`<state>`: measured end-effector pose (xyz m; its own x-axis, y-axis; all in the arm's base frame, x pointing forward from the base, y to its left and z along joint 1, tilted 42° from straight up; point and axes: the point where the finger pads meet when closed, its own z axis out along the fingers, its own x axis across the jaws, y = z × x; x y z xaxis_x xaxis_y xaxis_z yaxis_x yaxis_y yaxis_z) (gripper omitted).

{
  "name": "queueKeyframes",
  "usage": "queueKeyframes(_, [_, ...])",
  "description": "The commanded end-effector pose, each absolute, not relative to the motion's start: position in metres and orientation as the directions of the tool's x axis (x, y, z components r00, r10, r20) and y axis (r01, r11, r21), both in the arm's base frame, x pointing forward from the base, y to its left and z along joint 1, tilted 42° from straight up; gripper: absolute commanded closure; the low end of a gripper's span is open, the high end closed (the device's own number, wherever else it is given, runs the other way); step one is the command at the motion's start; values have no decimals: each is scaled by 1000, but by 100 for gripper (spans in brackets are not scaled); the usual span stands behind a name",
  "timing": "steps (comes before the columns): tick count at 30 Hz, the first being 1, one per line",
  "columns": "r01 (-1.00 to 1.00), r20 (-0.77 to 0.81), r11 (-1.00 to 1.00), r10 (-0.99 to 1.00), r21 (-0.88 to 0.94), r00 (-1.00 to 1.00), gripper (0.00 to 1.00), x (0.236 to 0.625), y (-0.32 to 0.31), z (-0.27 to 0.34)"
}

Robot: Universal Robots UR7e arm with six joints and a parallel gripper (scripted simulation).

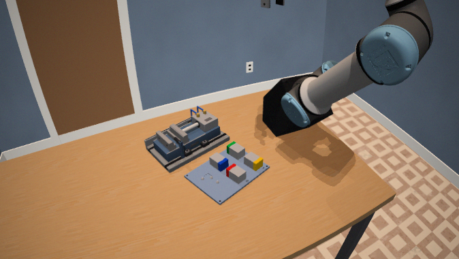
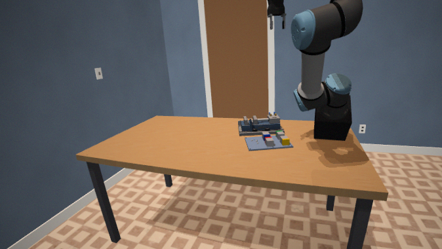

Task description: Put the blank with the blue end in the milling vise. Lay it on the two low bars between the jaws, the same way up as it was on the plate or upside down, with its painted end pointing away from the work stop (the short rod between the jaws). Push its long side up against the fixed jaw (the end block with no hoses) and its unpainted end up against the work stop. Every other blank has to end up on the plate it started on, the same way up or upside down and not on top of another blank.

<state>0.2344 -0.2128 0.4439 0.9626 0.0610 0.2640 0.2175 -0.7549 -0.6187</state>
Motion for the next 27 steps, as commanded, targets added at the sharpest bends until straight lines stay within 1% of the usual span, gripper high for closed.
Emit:
queueKeyframes(1, [218,264,-755,61,-619,963,0,209,-244,466])
queueKeyframes(13, [218,264,-755,61,-619,963,0,209,-244,466])
queueKeyframes(18, [218,264,-755,61,-619,963,0,180,-280,492])
queueKeyframes(27, [218,264,-755,61,-619,963,0,180,-280,492])
